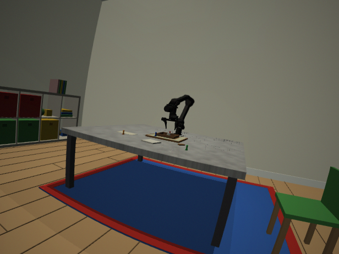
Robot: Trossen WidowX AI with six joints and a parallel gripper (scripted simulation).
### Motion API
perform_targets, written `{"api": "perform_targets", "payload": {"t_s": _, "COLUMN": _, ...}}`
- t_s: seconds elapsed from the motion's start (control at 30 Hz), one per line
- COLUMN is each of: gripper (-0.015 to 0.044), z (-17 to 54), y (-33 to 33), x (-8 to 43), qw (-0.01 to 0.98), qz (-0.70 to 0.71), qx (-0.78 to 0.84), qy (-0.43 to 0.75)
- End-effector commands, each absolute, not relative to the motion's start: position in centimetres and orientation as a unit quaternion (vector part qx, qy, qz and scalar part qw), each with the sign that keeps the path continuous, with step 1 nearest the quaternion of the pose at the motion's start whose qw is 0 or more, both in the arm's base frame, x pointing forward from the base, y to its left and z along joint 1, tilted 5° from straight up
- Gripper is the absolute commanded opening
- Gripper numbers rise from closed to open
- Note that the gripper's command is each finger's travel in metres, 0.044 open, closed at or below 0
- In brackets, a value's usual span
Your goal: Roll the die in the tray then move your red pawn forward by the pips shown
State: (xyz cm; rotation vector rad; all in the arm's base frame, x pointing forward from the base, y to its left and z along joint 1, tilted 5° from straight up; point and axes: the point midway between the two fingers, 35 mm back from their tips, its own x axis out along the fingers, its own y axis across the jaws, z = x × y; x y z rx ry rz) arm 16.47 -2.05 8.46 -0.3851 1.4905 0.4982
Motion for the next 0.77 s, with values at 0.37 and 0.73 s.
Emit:
{"api": "perform_targets", "payload": {"t_s": 0.37, "gripper": 0.0440, "z": 18.0, "y": -0.4, "x": 16.8, "qw": 0.712, "qz": 0.061, "qx": -0.005, "qy": 0.700}}
{"api": "perform_targets", "payload": {"t_s": 0.73, "gripper": 0.0440, "z": 17.2, "y": -0.6, "x": 16.8, "qw": 0.711, "qz": 0.076, "qx": -0.021, "qy": 0.699}}
